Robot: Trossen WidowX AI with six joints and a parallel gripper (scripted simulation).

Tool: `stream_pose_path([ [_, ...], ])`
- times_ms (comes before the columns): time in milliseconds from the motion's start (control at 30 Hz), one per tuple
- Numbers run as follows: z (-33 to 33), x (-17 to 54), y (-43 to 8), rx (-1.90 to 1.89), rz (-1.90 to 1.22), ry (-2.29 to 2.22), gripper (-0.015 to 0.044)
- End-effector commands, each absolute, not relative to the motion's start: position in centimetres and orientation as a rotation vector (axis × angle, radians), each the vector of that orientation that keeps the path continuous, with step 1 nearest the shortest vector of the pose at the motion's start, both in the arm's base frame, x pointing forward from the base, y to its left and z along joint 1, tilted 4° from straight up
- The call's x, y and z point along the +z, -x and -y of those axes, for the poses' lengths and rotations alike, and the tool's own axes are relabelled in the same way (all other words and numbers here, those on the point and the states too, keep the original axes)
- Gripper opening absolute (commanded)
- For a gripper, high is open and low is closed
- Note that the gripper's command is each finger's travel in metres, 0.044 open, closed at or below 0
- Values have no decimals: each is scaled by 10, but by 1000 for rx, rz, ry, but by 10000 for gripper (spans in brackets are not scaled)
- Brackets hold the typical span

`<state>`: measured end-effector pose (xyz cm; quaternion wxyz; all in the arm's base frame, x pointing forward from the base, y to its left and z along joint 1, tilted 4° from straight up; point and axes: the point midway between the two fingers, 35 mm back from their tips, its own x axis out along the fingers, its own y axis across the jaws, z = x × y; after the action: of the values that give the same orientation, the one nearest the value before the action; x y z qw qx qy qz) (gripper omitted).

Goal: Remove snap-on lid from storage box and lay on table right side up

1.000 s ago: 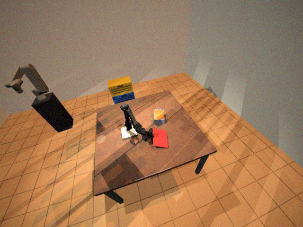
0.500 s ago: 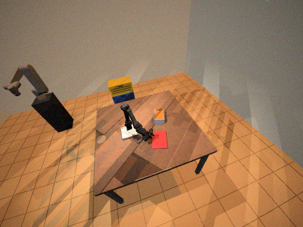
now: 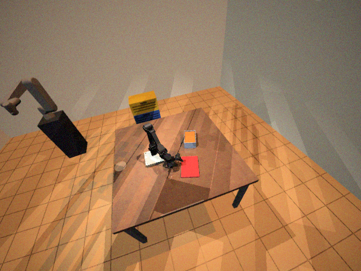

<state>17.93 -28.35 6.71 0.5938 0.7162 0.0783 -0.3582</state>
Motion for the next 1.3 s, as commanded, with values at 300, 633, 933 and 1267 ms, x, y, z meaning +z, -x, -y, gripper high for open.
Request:
stream_pose_path([
  [300, 270, 64, -155, -830, -191, -1668, 440],
  [633, 262, 63, -137, -831, -193, -1668, 440],
  [933, 265, 78, -135, -831, -193, -1668, 440],
  [1267, 262, 97, -127, -832, -193, -1668, 440],
])
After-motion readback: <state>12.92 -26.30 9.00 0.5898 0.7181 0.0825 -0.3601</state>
